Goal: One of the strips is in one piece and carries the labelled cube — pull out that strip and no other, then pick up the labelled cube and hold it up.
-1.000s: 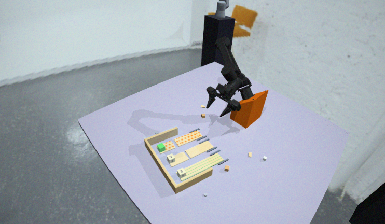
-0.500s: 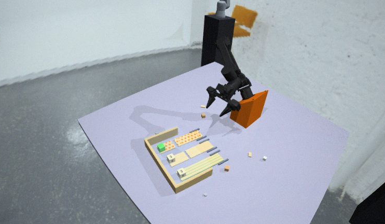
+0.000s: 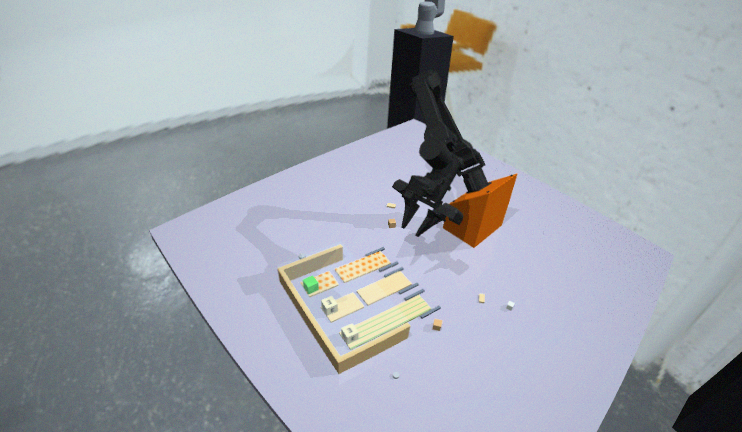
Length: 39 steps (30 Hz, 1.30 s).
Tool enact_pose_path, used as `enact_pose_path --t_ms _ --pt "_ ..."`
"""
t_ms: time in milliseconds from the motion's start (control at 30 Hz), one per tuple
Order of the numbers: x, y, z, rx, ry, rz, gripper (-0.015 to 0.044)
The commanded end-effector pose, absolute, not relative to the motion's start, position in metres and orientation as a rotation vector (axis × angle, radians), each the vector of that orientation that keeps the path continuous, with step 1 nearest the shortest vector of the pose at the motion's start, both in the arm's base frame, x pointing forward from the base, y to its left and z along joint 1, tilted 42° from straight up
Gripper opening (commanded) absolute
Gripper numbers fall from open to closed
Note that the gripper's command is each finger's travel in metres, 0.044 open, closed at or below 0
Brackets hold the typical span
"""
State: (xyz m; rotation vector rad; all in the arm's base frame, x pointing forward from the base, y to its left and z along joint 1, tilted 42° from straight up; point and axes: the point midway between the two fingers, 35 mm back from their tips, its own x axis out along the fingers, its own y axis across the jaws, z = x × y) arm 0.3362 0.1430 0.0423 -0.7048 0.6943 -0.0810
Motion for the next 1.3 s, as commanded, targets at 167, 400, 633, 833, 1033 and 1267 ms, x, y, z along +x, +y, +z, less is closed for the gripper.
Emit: enact_pose_path --t_ms 167,400,633,833,1033,1267 --pt "0.377 0.164 -0.009 -0.618 0.979 -0.203 0.0000" --pt "0.393 0.166 -0.048 -0.562 1.166 -0.349 0.0000" --pt "0.395 0.157 -0.084 -0.520 1.327 -0.535 0.0000" --pt "0.395 0.156 -0.087 -0.517 1.341 -0.555 0.0000" --pt "0.395 0.154 -0.086 -0.517 1.341 -0.555 0.0000" --pt "0.397 0.148 -0.093 -0.517 1.340 -0.555 0.0000"
